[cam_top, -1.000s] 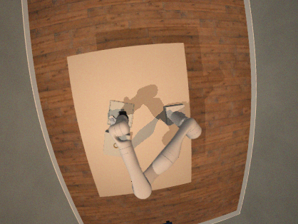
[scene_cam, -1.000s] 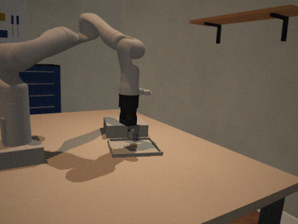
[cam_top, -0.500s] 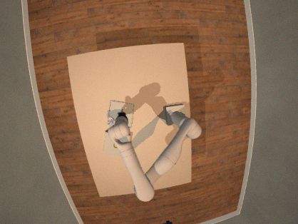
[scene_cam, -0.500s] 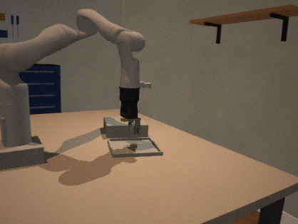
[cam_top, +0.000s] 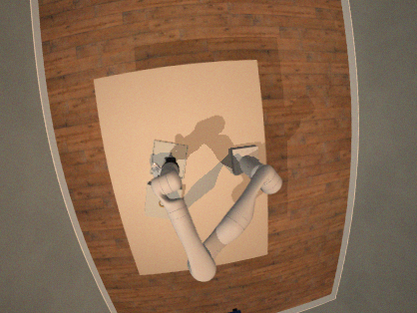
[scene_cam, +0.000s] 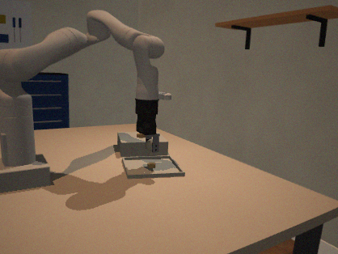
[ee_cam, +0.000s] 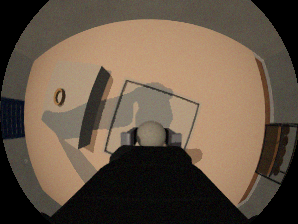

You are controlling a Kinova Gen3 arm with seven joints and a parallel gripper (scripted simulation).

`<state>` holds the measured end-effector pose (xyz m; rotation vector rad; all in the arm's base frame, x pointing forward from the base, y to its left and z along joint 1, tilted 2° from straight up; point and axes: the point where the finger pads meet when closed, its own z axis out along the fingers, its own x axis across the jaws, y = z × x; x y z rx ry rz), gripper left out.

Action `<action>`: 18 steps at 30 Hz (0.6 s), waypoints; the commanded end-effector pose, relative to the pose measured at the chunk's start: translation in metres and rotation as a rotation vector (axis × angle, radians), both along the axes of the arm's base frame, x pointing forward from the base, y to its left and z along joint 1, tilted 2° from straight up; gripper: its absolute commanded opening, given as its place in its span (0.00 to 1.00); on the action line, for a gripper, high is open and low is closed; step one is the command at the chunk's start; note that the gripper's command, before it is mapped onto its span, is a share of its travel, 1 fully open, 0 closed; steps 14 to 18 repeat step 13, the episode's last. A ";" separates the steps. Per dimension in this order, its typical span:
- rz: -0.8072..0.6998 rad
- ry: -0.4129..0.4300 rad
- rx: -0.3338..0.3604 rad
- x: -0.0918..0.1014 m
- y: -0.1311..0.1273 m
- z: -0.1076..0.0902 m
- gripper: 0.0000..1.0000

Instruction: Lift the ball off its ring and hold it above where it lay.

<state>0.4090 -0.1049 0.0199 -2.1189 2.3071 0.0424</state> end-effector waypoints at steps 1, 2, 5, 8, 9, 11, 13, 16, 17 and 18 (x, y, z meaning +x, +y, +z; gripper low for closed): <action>0.000 -0.002 0.000 0.000 0.000 0.001 0.00; 0.000 -0.002 0.000 0.000 0.000 0.001 0.00; 0.000 -0.002 0.000 0.000 0.000 0.001 0.00; 0.000 -0.002 0.000 0.000 0.000 0.001 0.00; 0.000 -0.002 0.000 0.000 0.000 0.001 0.00; 0.000 -0.002 0.000 0.000 0.000 0.001 0.00; 0.000 -0.002 0.000 0.000 0.000 0.001 0.00; 0.000 -0.002 0.000 0.000 0.000 0.001 0.00; 0.000 -0.002 0.000 0.000 0.000 0.001 0.00; 0.000 -0.002 0.000 0.000 0.000 0.001 0.00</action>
